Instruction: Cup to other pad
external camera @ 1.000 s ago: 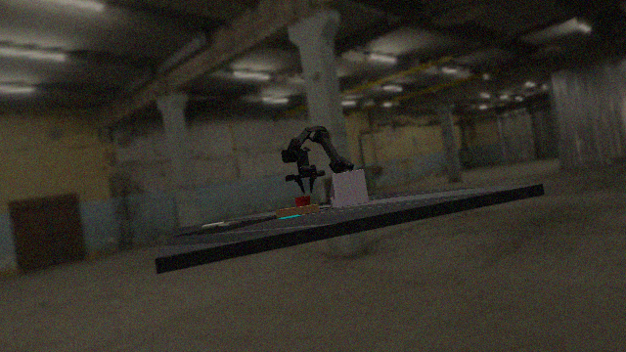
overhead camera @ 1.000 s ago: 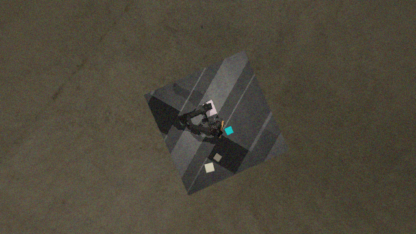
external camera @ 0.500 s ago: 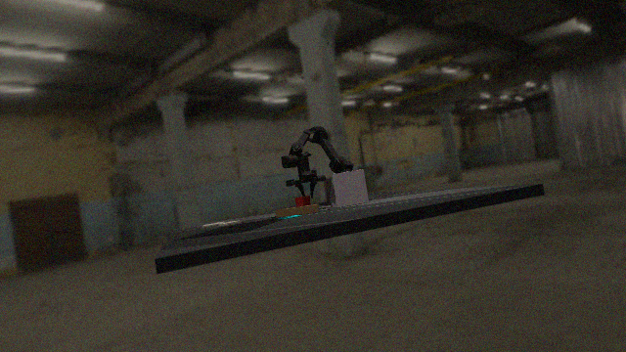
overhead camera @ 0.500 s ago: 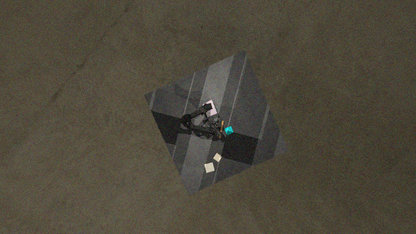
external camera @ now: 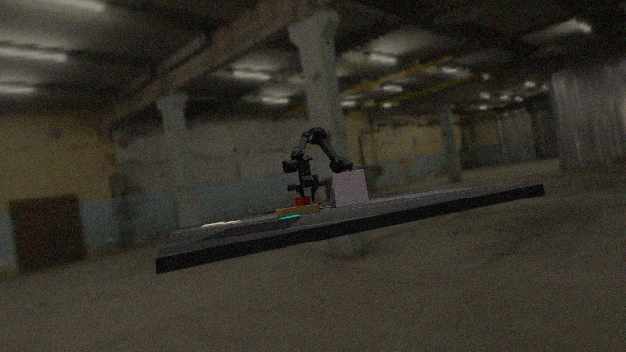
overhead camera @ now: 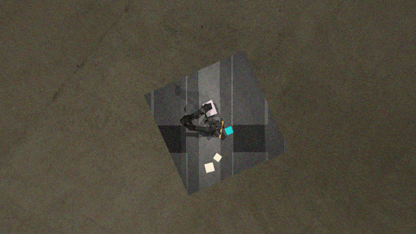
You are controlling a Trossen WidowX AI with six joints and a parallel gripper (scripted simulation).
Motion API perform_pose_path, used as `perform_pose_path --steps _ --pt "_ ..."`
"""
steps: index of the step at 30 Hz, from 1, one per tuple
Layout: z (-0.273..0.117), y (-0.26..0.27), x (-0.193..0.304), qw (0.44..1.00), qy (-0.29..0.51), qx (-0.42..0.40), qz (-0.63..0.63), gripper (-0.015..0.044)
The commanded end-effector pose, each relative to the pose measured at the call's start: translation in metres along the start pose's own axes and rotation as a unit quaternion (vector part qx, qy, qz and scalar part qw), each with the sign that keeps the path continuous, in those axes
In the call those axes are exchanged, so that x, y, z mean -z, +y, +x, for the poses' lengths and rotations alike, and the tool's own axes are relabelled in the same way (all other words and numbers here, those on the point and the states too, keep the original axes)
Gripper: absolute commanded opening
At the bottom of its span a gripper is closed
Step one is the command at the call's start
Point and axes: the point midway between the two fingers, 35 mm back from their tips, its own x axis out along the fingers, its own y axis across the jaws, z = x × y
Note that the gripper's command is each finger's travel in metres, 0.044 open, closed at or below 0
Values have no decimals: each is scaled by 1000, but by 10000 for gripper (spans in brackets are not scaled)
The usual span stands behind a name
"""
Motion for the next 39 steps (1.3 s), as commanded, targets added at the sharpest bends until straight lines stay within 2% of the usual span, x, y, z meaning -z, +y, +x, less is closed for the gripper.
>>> perform_pose_path --steps 1,24,39 --pt "3 1 1 1000 4 -1 -3 148" --pt "1 0 0 1000 0 0 0 1" --pt "-30 -2 -2 1000 -1 -1 -2 0"
